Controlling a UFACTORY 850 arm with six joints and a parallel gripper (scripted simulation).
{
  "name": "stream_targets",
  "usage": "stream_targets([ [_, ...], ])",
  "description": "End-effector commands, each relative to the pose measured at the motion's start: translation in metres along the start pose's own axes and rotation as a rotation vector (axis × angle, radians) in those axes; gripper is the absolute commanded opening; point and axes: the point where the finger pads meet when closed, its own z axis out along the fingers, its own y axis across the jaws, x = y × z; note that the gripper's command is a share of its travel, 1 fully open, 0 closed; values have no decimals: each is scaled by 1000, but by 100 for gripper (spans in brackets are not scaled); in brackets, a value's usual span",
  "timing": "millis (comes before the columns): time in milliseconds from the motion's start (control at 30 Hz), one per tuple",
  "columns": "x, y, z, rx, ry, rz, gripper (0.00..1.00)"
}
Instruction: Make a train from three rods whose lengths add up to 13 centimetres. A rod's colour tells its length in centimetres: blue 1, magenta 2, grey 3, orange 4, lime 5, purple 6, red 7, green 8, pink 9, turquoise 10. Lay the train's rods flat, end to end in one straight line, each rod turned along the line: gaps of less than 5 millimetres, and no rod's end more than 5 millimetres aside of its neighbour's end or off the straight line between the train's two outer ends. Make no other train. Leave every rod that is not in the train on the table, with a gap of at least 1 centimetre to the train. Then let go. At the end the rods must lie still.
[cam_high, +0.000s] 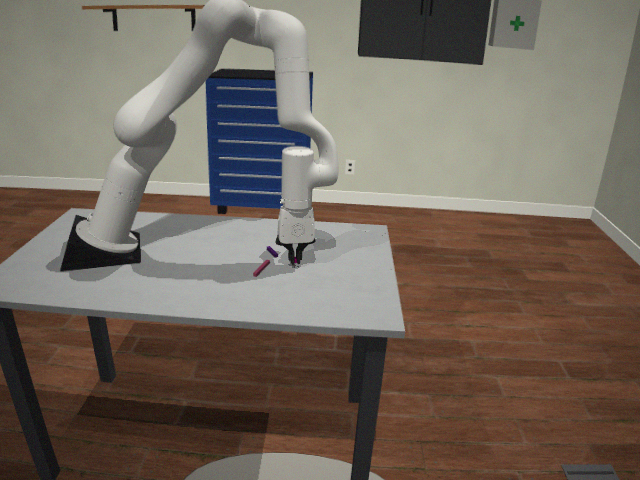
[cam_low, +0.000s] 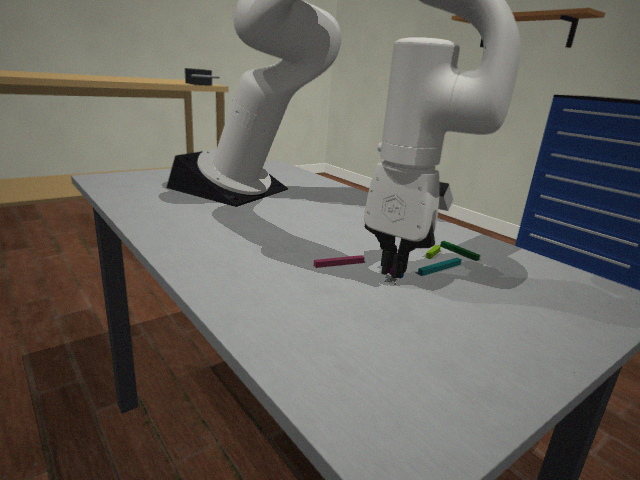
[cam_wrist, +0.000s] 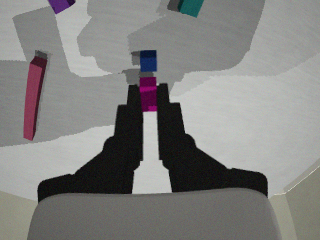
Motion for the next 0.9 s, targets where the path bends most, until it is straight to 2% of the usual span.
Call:
stream_targets([
  [0, 0, 1, -1, -2, -1, 0, 4],
  [867, 0, 1, 9, -2, -1, 0, 4],
])
